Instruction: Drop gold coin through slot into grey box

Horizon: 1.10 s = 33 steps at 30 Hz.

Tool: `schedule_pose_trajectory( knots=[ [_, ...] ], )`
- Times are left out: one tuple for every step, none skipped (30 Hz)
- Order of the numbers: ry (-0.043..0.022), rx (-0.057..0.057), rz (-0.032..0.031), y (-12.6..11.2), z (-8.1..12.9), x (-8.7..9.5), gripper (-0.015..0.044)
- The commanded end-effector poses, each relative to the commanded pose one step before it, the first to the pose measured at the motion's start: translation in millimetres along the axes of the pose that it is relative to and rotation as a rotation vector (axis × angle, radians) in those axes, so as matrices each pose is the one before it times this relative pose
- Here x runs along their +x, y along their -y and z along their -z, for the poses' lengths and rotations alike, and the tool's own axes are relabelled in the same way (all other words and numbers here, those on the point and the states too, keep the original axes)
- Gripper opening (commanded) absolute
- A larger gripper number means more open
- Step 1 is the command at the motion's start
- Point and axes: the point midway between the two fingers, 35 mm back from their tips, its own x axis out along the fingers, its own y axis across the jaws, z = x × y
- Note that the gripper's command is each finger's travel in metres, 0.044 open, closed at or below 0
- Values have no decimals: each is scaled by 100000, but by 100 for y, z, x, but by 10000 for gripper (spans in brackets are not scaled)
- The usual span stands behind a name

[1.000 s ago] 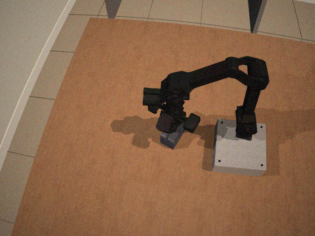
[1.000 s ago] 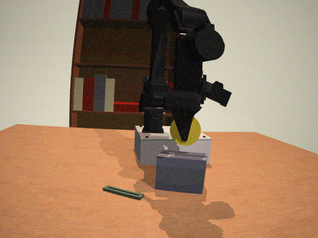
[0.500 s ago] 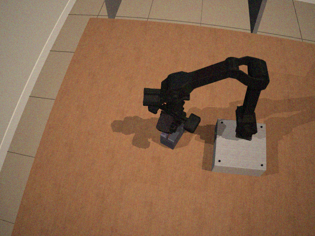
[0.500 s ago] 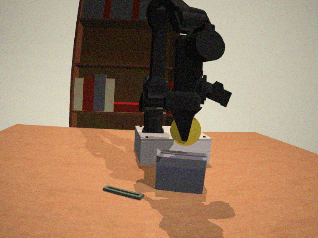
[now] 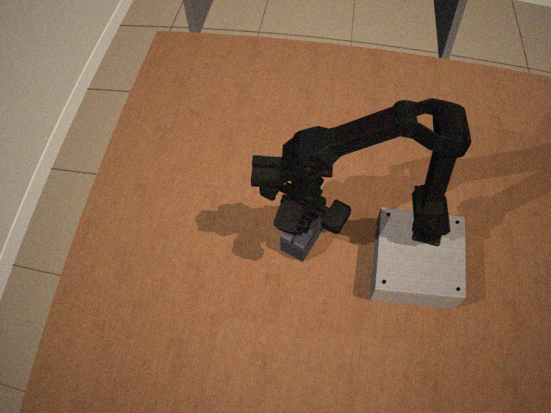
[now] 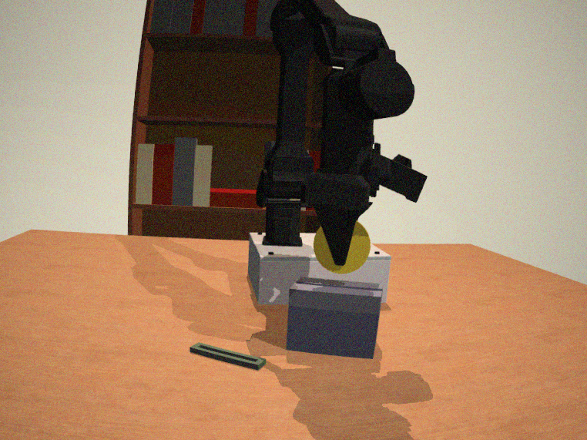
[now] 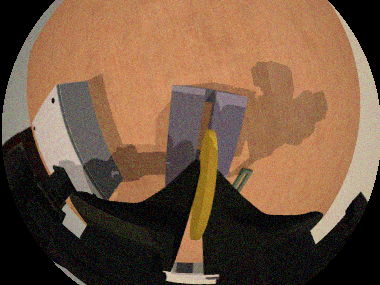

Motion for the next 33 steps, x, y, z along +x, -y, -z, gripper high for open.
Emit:
schedule_pose_trajectory(
  knots=[
    [-119,-330,-289,-98,52,279,0],
    [0,-14,0,5,-3,41,0],
    [0,-14,0,7,-4,43,0],
    [0,-14,0,9,-5,44,0],
    [0,-15,1,11,-5,45,0],
    [0,-15,1,11,-6,46,0],
    [0,-15,1,11,-6,47,0],
    [0,-16,1,11,-5,48,0],
    [0,-16,1,10,-5,48,0],
    [0,-17,0,9,-4,48,0],
    [0,-18,0,8,-3,49,0],
    [0,-19,0,6,-2,49,0],
    [0,-16,0,4,-2,49,0],
    [0,-14,0,2,-1,49,0],
    [0,-10,0,0,0,49,0],
    [0,-6,0,-1,1,48,0],
    [0,-2,0,-3,2,48,0],
    [0,0,0,-4,2,47,0],
    [0,3,0,-5,3,47,0],
    [0,3,-1,-6,3,46,0],
    [0,5,-1,-7,4,46,0],
    [0,4,-1,-7,4,45,0],
    [0,5,-1,-7,4,45,0],
    [0,4,-1,-7,4,44,0],
    [0,3,-1,-6,3,44,0],
    [0,3,0,-6,3,44,0],
    [0,3,0,-5,3,39,0],
    [76,458,216,76,-42,-230,26],
    [0,0,0,0,0,0,52],
    [0,0,0,0,0,0,79],
    [0,0,0,0,0,0,105],
    [0,0,0,0,0,0,131],
    [0,0,0,0,0,0,157]
  ],
)
